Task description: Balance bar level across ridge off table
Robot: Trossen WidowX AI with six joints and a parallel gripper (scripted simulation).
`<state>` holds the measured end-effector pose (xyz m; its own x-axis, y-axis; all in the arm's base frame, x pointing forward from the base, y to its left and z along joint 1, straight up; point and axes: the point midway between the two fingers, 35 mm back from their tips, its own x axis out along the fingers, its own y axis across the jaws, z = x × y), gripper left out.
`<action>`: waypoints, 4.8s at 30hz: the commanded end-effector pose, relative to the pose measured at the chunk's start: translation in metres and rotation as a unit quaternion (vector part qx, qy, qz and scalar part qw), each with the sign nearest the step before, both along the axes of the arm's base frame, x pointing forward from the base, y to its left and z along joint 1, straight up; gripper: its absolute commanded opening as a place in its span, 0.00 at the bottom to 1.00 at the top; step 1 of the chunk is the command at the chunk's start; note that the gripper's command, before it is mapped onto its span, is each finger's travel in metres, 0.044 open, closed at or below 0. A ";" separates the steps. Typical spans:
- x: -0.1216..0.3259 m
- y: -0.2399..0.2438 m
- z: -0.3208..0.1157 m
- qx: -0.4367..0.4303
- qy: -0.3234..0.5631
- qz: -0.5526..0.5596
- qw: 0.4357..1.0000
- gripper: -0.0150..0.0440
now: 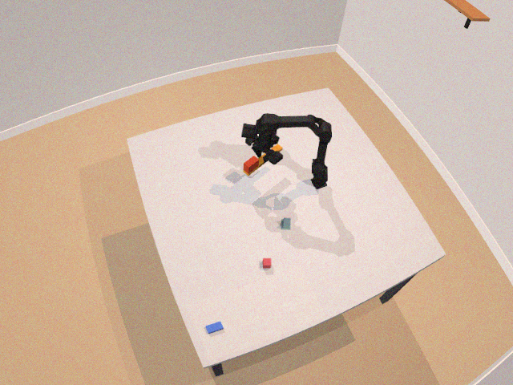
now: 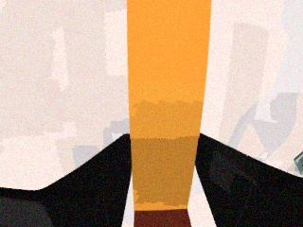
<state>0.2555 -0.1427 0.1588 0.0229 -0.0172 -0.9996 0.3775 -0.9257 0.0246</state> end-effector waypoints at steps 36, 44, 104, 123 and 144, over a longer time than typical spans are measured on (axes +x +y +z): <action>0.026 0.149 0.002 0.004 0.000 0.190 0.982 0.25; 0.022 0.180 0.002 0.004 0.000 0.231 0.973 0.25; -0.007 0.270 -0.040 0.005 0.001 0.367 0.930 0.25; -0.007 0.270 -0.041 0.005 0.001 0.367 0.930 0.25; -0.007 0.270 -0.042 0.005 0.001 0.367 0.930 0.25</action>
